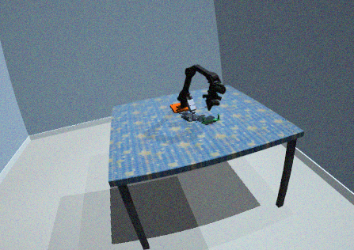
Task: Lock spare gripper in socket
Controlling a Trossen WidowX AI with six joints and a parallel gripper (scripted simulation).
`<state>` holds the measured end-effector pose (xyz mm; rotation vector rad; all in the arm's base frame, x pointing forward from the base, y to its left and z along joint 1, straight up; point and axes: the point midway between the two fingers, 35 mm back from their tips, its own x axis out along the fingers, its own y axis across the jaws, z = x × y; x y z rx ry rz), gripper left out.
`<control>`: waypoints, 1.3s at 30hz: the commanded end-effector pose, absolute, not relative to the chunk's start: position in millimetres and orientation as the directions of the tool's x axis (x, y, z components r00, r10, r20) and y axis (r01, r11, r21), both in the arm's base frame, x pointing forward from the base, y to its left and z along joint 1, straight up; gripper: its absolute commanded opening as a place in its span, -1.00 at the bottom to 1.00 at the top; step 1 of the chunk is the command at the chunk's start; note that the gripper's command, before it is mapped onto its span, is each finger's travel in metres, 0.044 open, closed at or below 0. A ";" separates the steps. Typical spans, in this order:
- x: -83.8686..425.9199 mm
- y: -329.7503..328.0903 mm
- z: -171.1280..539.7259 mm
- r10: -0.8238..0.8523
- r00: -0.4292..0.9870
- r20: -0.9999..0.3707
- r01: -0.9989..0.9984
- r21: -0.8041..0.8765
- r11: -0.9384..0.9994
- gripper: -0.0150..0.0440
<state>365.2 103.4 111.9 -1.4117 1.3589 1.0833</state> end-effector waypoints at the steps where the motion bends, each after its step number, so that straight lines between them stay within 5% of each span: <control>1: 354.4 106.3 118.0 -0.235 0.029 -0.972 -0.999 -0.024 -0.021 -0.49; 24: 284.3 112.6 131.8 -0.231 0.024 -0.973 -0.999 -0.018 -0.028 -0.49; 39: 283.9 113.7 93.9 -0.229 0.024 -0.973 -0.999 -0.017 -0.031 -0.49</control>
